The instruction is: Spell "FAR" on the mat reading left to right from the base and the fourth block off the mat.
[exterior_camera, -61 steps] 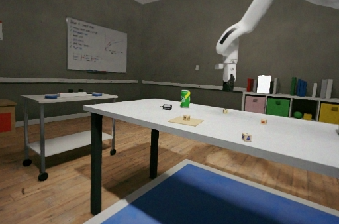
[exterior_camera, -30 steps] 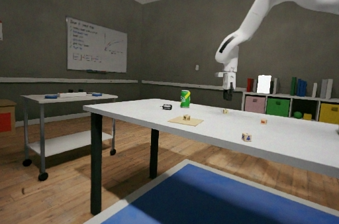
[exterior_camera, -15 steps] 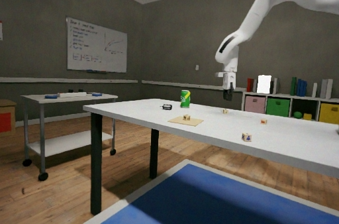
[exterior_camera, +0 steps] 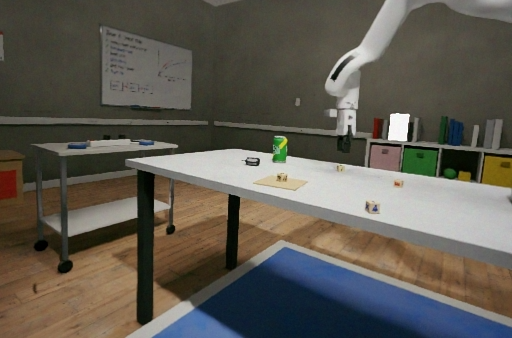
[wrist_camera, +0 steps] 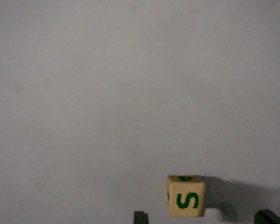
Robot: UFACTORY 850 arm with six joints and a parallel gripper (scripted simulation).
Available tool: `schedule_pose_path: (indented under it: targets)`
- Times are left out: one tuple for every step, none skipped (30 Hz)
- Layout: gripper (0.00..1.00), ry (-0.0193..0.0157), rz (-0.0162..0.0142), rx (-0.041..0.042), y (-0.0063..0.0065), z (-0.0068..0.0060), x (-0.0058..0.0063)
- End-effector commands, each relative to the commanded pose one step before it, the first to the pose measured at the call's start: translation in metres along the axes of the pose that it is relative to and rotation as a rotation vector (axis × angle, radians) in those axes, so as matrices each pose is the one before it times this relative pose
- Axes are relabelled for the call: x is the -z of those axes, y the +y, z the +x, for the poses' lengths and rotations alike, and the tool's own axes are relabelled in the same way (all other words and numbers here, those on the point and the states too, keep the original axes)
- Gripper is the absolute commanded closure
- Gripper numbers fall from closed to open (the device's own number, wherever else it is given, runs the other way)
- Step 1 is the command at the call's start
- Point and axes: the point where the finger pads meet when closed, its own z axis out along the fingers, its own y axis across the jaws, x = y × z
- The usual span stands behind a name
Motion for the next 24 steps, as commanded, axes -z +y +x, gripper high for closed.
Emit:
schedule_pose_path:
  targets:
    - [0.36,0.00186,-0.00169,0.00015,0.00092,0.00082,-0.00264]
    - [0.36,0.00000,0.00000,0.00000,0.00003,0.00003,-0.00107]
    - [0.36,0.00000,0.00000,0.00000,0.00003,0.00003,-0.00115]
    - [0.36,0.00000,0.00000,0.00000,0.00000,0.00000,0.00000]
    - [0.36,0.00000,0.00000,0.00000,0.00000,0.00000,0.00000]
    - [0.36,0.00000,0.00000,0.00000,0.00004,0.00003,-0.00122]
    - [0.36,0.00000,0.00000,0.00000,0.00004,0.00003,-0.00129]
    - [0.36,0.00000,0.00000,0.00000,0.00004,0.00003,-0.00136]
    - [0.36,0.00000,0.00000,0.00000,0.00004,0.00003,-0.00142]
    - [0.36,0.00000,0.00000,0.00000,0.00004,0.00004,-0.00146]
    - [0.36,0.00000,0.00000,0.00000,0.00004,0.00004,-0.00151]
    - [0.36,0.00000,0.00000,0.00000,0.00004,0.00004,-0.00155]
    - [0.36,0.00000,0.00000,0.00000,0.00004,0.00004,-0.00158]
    - [0.36,0.00000,0.00000,0.00000,0.00004,0.00004,-0.00161]
    - [0.36,0.00000,0.00000,0.00000,0.00004,0.00004,-0.00163]
    - [0.36,0.00000,0.00000,0.00000,0.00005,0.00004,-0.00163]
    - [0.36,0.00000,0.00000,0.00000,0.00005,0.00004,-0.00164]
    - [0.36,0.00000,0.00000,0.00000,0.00004,0.00004,-0.00164]
    - [0.36,0.00000,0.00000,0.00000,0.00005,0.00004,-0.00162]
    - [0.36,0.00000,0.00000,0.00000,0.00004,0.00004,-0.00160]
    - [0.36,0.00000,0.00000,0.00000,0.00000,0.00000,0.00000]
    - [0.36,0.00000,0.00000,0.00000,0.00000,0.00000,0.00000]
    - [0.36,0.00000,0.00000,0.00000,0.00004,0.00004,-0.00158]
    - [0.36,0.00000,0.00000,0.00000,0.00004,0.00004,-0.00154]
